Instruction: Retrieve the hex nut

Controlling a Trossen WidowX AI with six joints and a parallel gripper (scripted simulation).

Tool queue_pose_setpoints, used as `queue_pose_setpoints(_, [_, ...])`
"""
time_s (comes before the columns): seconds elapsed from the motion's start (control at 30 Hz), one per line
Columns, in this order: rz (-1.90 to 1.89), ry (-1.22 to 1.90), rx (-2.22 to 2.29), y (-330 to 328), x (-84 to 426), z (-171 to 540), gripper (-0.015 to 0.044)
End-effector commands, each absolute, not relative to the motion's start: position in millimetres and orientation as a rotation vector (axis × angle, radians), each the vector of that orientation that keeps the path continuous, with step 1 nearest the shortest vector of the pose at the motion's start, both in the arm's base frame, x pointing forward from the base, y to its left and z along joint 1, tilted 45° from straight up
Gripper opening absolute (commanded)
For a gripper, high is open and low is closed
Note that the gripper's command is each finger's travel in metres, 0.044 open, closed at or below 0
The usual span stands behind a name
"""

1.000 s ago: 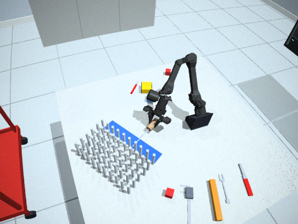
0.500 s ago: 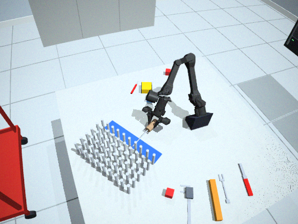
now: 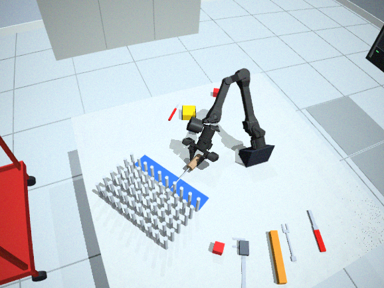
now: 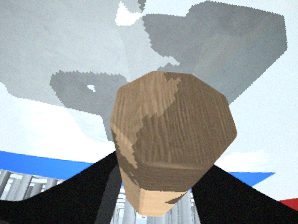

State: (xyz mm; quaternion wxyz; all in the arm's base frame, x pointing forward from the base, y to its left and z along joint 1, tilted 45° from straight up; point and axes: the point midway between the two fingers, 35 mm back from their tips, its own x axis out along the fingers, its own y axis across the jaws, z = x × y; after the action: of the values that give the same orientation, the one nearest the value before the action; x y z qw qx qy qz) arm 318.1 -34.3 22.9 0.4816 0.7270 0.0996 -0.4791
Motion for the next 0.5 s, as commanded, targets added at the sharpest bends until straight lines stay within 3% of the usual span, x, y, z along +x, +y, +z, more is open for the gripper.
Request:
queue_pose_setpoints(0.0, [-1.166,0.237,1.779,-33.1,322.2,22.7,0.0000])
queue_pose_setpoints(0.47, [-1.165,0.237,1.779,-29.3,328.5,19.8,0.0000])
